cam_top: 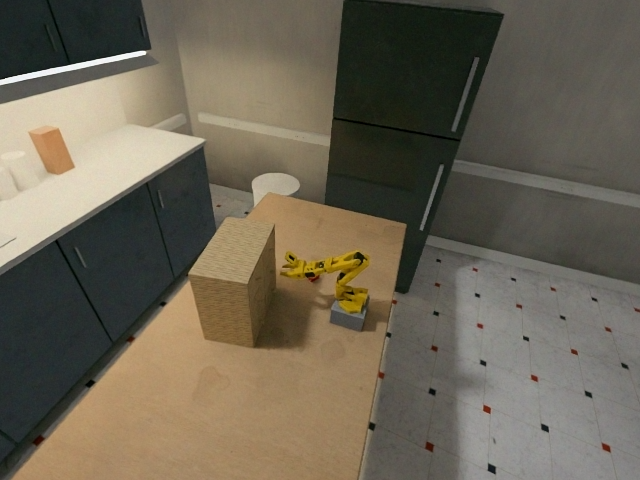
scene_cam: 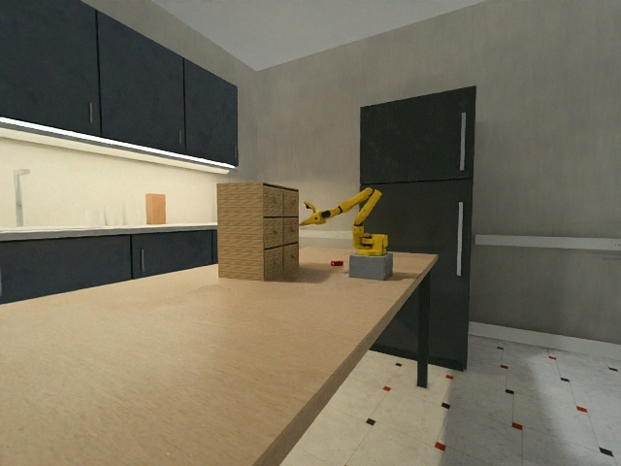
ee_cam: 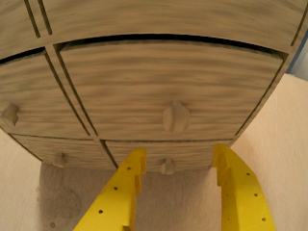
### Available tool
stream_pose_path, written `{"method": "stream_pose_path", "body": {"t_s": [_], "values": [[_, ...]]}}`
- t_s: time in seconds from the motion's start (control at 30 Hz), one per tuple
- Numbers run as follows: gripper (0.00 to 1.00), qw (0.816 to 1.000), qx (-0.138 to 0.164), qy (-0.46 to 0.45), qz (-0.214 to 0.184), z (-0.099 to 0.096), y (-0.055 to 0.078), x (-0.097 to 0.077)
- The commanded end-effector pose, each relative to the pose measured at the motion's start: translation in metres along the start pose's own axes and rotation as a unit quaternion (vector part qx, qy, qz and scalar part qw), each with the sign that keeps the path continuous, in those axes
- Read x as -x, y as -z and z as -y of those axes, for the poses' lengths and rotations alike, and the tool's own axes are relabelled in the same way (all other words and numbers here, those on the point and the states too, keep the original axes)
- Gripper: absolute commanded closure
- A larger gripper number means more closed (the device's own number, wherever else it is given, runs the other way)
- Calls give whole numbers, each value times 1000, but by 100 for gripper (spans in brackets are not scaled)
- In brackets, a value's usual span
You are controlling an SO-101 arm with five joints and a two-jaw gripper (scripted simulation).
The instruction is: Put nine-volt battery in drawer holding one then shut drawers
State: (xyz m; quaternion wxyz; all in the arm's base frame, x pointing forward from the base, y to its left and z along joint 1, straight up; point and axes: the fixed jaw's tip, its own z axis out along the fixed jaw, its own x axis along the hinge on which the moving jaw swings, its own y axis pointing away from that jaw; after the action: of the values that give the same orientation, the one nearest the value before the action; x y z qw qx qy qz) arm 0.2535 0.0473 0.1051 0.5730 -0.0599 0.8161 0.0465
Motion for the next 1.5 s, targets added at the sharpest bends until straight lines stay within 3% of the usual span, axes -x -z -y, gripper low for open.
{"method": "stream_pose_path", "body": {"t_s": [0.0, 0.87, 1.07, 1.47], "values": [[79, 1000, -6, -6, 1, 3, -1, 0], [79, 1000, -8, -7, 1, 5, -1, -1], [79, 1000, -6, -6, 1, 4, -20, -1], [79, 1000, -6, -6, 1, 3, -23, -2]]}}
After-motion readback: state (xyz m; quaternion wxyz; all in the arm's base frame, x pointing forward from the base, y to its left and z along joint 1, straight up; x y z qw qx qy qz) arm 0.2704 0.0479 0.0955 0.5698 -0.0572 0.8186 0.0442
